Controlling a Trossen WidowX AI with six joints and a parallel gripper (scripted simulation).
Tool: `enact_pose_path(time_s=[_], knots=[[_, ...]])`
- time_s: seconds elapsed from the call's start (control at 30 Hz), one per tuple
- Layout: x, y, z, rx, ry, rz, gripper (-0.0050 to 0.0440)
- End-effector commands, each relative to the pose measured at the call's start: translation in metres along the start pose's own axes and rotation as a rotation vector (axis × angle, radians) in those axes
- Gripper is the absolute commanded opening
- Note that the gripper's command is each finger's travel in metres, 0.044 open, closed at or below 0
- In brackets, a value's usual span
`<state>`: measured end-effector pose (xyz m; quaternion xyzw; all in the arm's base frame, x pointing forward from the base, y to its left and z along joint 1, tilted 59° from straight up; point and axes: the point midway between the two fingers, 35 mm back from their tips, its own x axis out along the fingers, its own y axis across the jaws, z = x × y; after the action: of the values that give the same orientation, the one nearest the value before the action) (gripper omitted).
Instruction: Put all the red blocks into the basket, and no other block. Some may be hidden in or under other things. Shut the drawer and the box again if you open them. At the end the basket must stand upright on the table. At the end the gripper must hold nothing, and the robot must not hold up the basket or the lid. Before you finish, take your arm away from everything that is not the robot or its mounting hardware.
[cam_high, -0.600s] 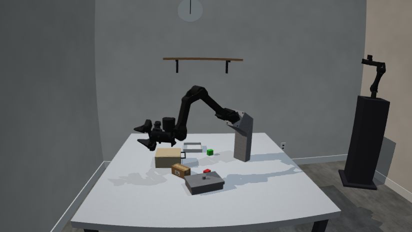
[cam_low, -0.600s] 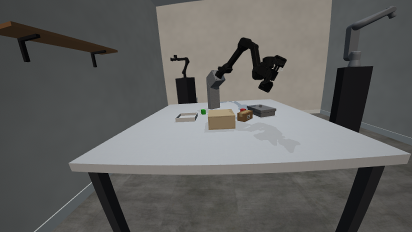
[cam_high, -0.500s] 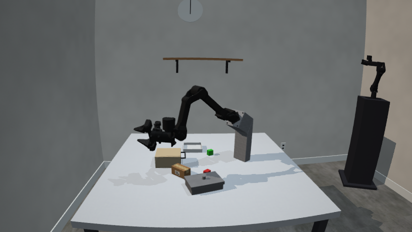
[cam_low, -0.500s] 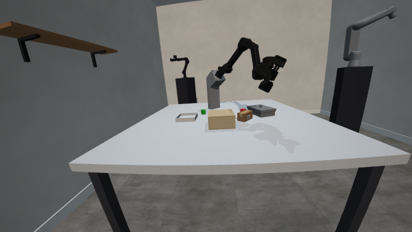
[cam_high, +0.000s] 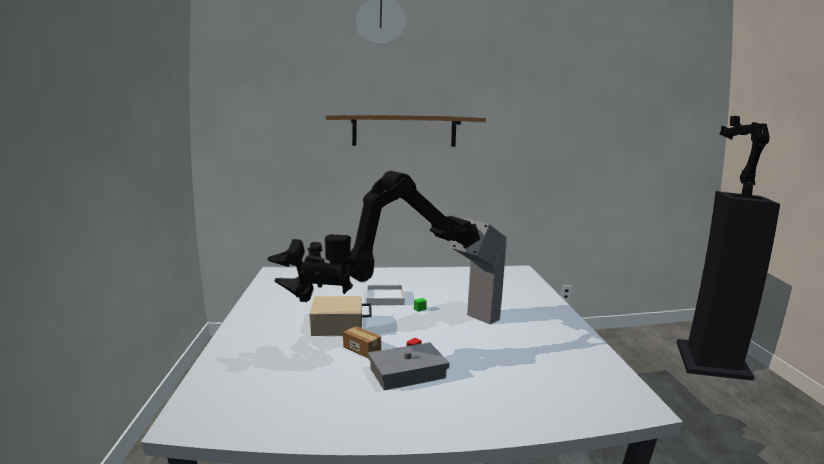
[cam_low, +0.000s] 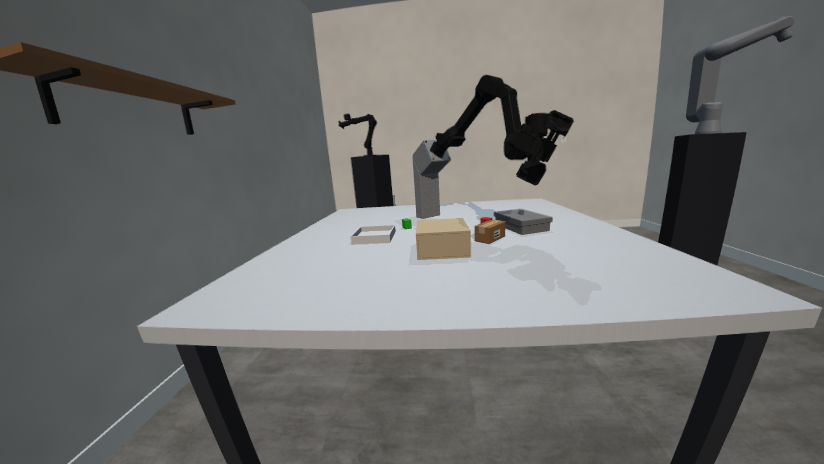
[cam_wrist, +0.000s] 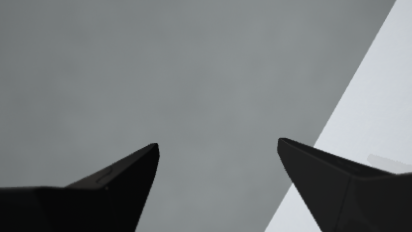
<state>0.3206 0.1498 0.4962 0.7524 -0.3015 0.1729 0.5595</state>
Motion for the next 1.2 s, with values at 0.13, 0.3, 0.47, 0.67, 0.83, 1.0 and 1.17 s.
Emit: enact_pose_path(time_s=[0.13,0.3,0.47,0.67,0.83,1.0,1.17], knots=[[-0.045,-0.031,-0.021,-0.310,0.215,-0.109,0.0242],[-0.077,-0.052,-0.026,-0.565,0.416,-0.183,0.0242],[-0.105,-0.069,-0.027,-0.762,0.589,-0.231,0.0242],[-0.149,-0.092,-0.020,-0.988,0.834,-0.261,0.0242],[-0.193,-0.112,-0.007,-1.189,1.102,-0.263,0.0242],[-0.235,-0.130,0.009,-1.312,1.306,-0.247,0.0242],[-0.261,-0.140,0.021,-1.405,1.486,-0.222,0.0242]])
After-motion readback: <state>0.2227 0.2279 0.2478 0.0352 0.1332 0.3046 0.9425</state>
